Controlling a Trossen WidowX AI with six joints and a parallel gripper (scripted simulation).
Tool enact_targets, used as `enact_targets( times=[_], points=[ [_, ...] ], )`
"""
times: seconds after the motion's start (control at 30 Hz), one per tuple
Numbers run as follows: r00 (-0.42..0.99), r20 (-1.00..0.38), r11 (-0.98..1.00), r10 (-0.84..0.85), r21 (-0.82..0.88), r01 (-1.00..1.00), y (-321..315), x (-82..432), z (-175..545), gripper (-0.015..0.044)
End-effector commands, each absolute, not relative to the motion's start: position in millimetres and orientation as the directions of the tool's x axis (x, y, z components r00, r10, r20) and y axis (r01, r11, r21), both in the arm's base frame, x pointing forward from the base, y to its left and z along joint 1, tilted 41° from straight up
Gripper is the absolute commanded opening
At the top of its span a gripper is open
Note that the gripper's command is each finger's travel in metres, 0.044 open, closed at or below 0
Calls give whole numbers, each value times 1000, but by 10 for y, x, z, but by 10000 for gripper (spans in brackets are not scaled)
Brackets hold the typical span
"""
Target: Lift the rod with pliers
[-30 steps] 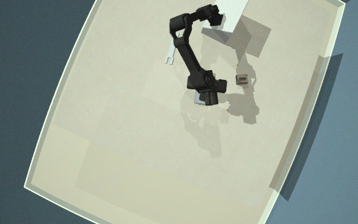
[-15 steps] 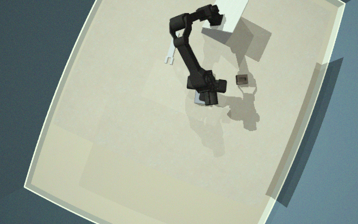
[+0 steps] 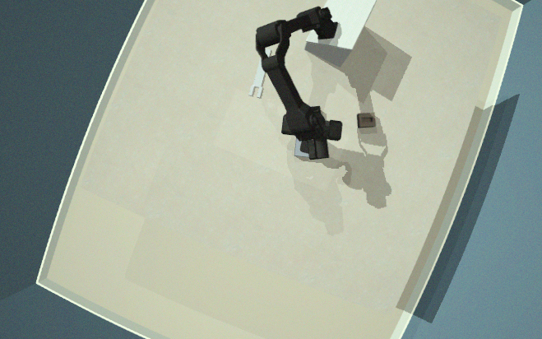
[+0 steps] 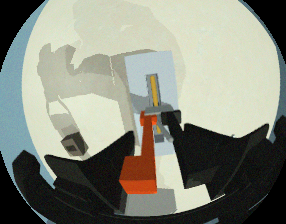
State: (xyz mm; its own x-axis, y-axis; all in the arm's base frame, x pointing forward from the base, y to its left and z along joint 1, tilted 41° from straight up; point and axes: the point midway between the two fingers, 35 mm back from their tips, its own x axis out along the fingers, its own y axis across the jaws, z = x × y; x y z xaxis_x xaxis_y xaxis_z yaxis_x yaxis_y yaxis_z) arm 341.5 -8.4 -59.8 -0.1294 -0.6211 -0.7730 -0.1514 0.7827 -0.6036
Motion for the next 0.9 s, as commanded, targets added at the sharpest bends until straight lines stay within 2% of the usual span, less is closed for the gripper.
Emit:
enact_targets(
  times=[0.0,0.73,0.87],
  points=[
    [-131,-773,783,-621,-604,-152,-104,3417,-594,233],
    [-131,-773,783,-621,-604,-152,-112,3419,-588,222],
    [-131,-773,783,-621,-604,-152,-112,3419,-588,117]
  ],
)
